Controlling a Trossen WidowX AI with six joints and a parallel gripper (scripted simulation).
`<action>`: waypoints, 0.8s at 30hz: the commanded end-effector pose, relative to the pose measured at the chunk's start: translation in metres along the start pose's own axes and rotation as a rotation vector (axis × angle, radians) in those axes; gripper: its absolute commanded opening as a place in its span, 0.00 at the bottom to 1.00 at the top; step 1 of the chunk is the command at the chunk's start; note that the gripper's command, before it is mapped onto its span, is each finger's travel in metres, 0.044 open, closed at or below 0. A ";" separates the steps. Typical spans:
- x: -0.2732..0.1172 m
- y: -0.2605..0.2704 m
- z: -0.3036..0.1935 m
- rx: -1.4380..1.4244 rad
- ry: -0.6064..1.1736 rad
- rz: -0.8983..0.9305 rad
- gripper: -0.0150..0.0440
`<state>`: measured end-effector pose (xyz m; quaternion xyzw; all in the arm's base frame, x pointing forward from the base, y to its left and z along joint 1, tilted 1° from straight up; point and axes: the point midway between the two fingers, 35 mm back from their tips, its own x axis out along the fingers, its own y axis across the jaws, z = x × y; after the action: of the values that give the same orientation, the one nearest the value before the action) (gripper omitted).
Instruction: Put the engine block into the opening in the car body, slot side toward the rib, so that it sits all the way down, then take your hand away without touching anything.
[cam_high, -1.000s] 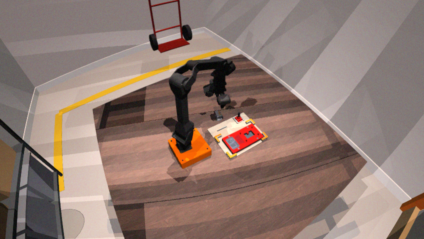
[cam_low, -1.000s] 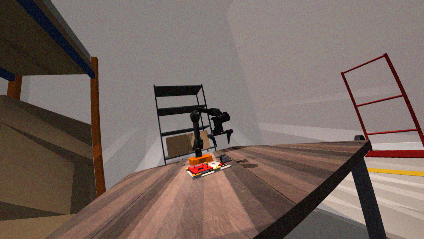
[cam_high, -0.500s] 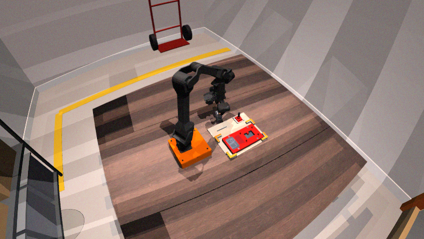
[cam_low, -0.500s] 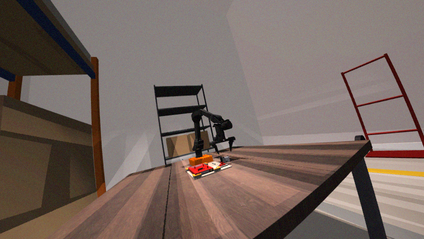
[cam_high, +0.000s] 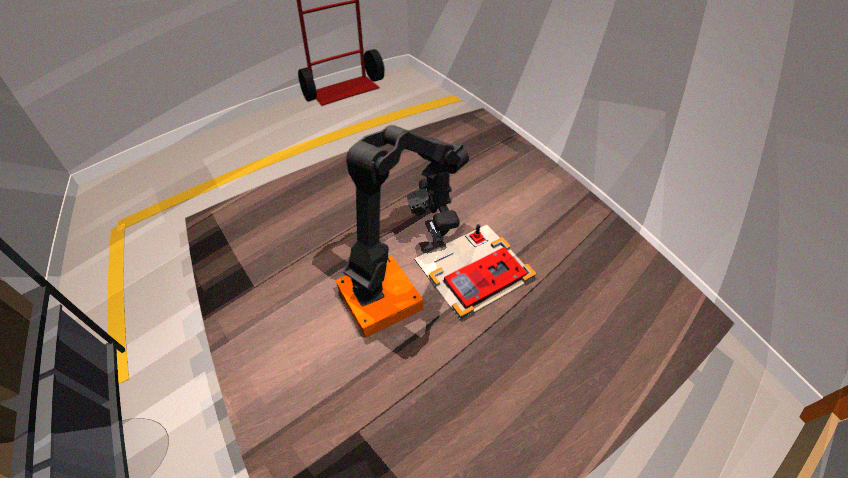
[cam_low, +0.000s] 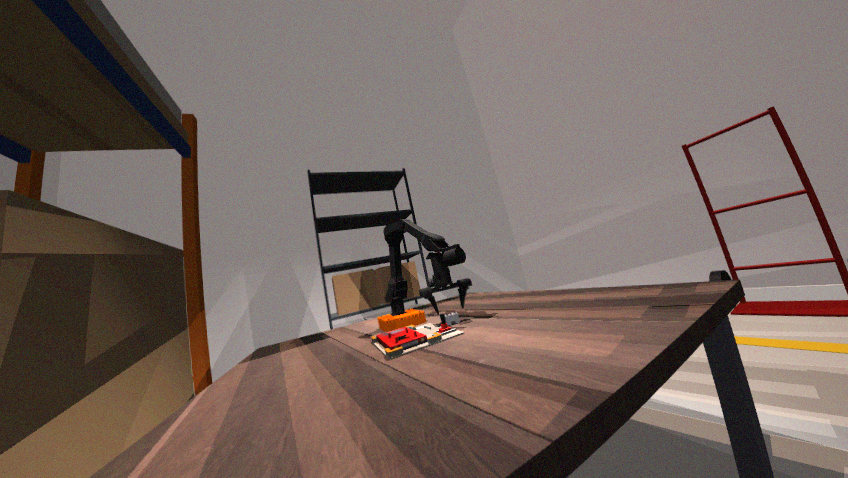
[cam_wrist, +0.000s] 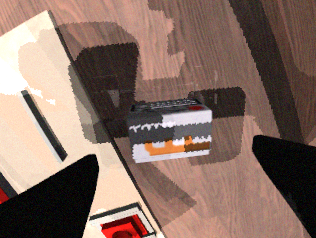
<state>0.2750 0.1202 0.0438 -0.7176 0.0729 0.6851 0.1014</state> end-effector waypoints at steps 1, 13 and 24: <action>0.012 0.001 0.002 -0.003 -0.017 0.005 1.00; 0.031 0.001 0.004 -0.003 -0.017 0.005 1.00; 0.033 0.002 0.004 -0.003 -0.017 0.005 0.69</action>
<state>0.2736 0.1201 0.0133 -0.7150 0.0738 0.6881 0.0994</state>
